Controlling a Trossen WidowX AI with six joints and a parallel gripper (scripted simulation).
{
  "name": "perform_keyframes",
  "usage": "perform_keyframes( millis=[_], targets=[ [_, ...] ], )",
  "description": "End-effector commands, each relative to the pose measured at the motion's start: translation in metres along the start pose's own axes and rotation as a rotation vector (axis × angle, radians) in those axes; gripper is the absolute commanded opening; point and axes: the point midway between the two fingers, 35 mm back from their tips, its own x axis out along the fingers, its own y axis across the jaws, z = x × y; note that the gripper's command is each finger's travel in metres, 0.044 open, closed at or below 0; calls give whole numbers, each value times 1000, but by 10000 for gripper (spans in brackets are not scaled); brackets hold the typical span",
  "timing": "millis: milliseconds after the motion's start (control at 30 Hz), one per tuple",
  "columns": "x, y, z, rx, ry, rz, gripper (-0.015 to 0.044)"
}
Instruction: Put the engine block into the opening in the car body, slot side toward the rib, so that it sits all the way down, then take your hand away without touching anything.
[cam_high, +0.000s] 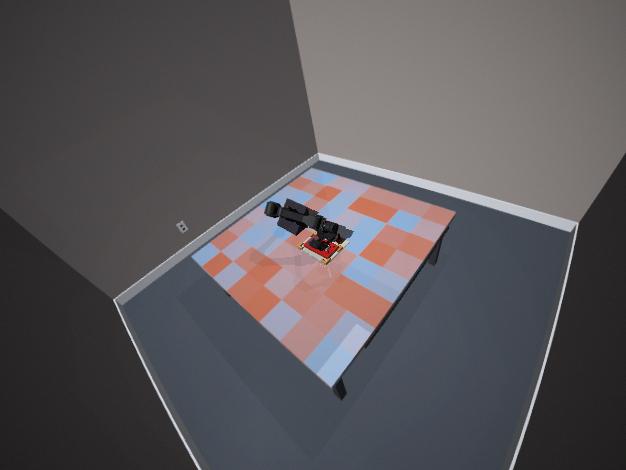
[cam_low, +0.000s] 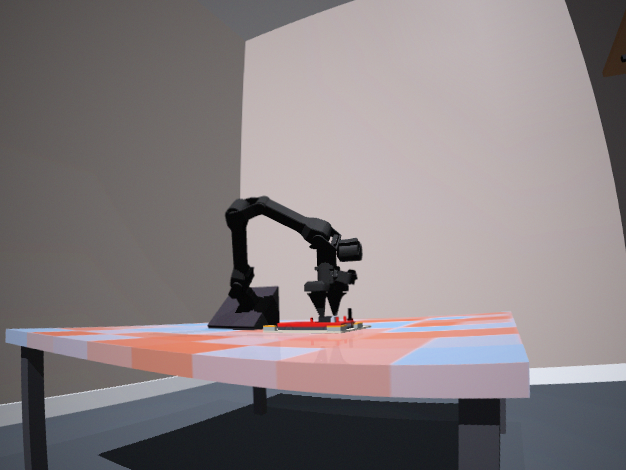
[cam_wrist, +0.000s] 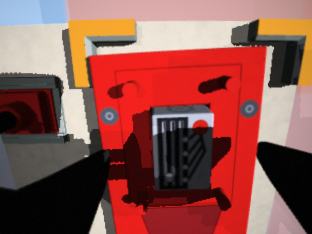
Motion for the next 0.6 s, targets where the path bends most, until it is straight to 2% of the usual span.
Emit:
perform_keyframes(
  millis=[0, 200, 567],
  targets=[
    [0, 0, 0, 0, 0, 0, 440],
    [-14, 1, -1, -5, 2, -4, 440],
    [-14, 1, -1, -5, 2, -4, 151]
  ],
)
